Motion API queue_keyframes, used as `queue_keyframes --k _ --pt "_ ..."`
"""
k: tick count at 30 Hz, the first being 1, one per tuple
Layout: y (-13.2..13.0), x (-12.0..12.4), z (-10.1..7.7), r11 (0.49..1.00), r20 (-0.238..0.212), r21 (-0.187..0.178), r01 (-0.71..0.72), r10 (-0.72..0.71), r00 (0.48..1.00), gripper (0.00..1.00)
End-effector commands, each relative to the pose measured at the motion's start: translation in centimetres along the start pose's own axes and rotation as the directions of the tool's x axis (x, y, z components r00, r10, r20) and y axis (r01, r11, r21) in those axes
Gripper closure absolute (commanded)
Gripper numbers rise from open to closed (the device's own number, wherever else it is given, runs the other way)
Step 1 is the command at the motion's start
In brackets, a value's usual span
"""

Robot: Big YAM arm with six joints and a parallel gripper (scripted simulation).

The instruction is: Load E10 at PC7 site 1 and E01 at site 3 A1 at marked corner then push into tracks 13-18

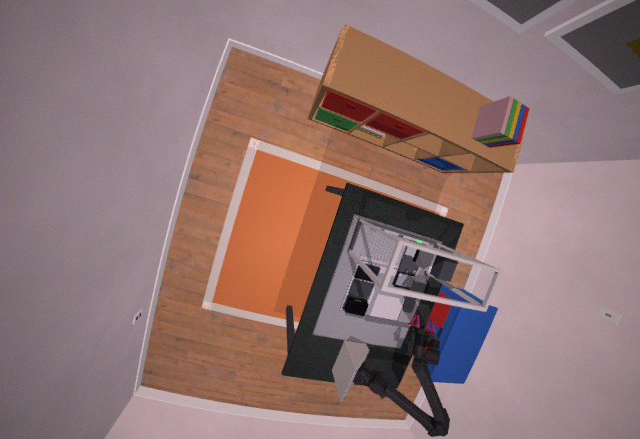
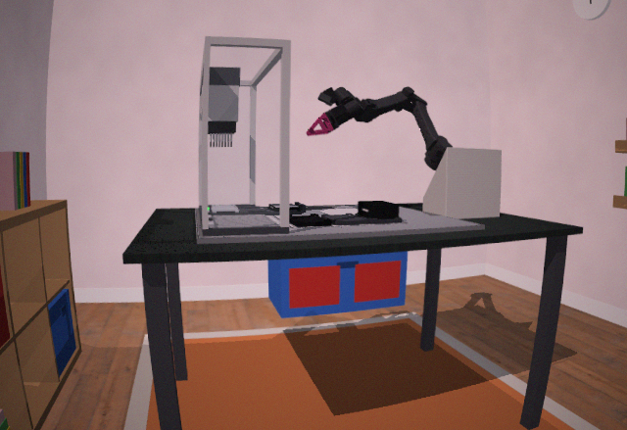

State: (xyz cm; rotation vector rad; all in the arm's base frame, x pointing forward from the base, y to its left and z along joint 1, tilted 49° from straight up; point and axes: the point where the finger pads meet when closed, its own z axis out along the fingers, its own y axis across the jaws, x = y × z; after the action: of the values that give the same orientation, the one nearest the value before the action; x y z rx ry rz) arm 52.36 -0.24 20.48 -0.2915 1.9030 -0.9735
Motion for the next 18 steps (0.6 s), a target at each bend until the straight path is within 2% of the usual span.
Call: queue_keyframes --k 1,11,13,18 --pt "-0.9 -2.4 2.0 0.999 0.026 0.029 -0.014 0.013 1.0 0.0" --pt "0.0 -4.2 5.4 0.999 0.026 0.029 -0.013 0.012 1.0 0.0" --pt "0.0 -4.2 5.4 0.999 0.026 0.029 -0.013 0.012 1.0 0.0" --pt "0.5 -5.1 7.1 0.999 0.026 0.03 -0.012 0.011 1.0 0.0"
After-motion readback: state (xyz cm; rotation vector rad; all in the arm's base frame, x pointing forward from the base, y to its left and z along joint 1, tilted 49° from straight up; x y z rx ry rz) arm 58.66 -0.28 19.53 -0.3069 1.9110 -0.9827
